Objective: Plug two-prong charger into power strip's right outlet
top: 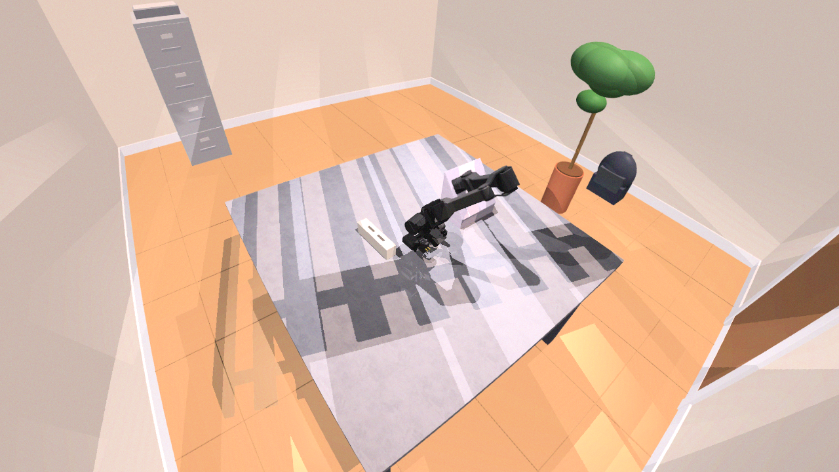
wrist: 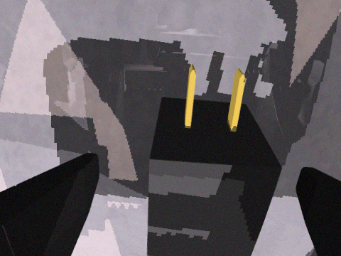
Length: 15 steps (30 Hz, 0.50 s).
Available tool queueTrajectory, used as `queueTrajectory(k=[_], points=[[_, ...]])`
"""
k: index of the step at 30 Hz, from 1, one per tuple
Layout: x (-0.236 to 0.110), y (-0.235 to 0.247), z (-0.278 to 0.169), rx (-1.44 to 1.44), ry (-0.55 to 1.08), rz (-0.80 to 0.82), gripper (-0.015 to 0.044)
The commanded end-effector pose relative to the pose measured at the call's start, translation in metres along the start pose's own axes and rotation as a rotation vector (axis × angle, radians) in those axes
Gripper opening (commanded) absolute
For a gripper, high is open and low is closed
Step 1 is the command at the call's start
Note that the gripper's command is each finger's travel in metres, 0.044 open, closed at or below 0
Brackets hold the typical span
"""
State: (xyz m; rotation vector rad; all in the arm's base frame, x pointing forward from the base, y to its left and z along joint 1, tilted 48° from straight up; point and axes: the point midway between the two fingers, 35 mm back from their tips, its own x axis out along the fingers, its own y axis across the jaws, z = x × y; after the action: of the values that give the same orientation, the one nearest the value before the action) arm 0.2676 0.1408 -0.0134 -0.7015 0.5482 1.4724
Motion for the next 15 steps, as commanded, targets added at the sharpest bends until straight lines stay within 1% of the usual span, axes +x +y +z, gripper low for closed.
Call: queueTrajectory(k=[1,7,13,15], points=[[-0.0003,-0.0002,0.0003,-0.001,0.0,0.0,0.0282],[-0.0003,-0.0002,0.0003,-0.001,0.0,0.0,0.0125],[-0.0003,-0.0002,0.0003,-0.001,0.0,0.0,0.0085],[-0.0021,-0.0004,-0.0001,-0.001,0.001,0.0,0.0032]])
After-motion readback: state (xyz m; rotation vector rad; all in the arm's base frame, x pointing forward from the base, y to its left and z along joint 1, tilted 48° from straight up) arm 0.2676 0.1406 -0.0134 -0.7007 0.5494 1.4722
